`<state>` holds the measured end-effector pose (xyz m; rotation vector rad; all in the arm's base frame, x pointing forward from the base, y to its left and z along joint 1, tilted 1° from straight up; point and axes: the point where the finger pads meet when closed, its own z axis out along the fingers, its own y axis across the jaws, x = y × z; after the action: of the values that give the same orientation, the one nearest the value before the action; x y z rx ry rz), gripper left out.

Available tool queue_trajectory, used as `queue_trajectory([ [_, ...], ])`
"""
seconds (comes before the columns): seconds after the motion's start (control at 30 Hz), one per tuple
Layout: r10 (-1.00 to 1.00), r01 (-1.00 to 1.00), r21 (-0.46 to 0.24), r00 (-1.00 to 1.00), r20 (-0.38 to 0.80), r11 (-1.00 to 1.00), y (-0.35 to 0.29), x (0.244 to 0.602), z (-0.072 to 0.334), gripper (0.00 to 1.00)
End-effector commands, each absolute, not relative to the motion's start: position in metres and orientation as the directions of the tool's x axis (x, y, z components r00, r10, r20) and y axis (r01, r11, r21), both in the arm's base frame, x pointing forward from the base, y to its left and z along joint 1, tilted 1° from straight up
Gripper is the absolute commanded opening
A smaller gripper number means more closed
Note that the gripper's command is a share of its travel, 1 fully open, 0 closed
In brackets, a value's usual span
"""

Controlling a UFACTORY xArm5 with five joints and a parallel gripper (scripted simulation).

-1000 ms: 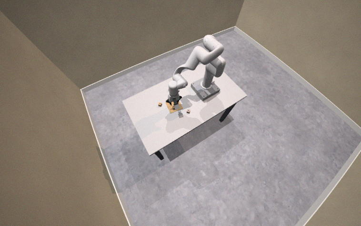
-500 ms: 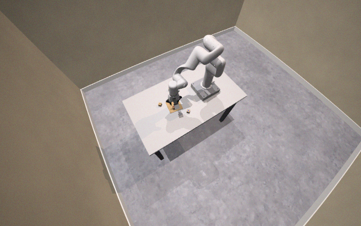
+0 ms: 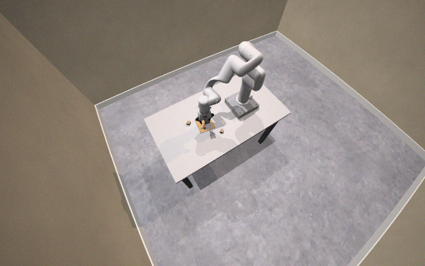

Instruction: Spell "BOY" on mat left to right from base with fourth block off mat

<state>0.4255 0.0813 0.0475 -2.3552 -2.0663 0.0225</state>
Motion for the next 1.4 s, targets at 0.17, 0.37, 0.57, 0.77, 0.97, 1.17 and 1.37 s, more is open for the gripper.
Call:
queue_trajectory([
  [0.17, 0.991, 0.991, -0.012, 0.130, -0.004, -0.130, 0.081, 0.427, 0.037, 0.69],
  [0.37, 0.991, 0.991, -0.012, 0.130, -0.004, -0.130, 0.082, 0.427, 0.031, 0.69],
  [0.57, 0.991, 0.991, -0.012, 0.130, -0.004, -0.130, 0.082, 0.427, 0.021, 0.69],
  [0.77, 0.991, 0.991, -0.012, 0.130, -0.004, -0.130, 0.082, 0.427, 0.014, 0.69],
  [0.97, 0.991, 0.991, -0.012, 0.130, -0.004, -0.130, 0.082, 0.427, 0.008, 0.69],
  [1.17, 0.991, 0.991, -0.012, 0.130, -0.004, -0.130, 0.082, 0.426, 0.004, 0.69],
  [1.37, 0.991, 0.991, -0.012, 0.130, -0.004, -0.130, 0.082, 0.426, 0.003, 0.69],
])
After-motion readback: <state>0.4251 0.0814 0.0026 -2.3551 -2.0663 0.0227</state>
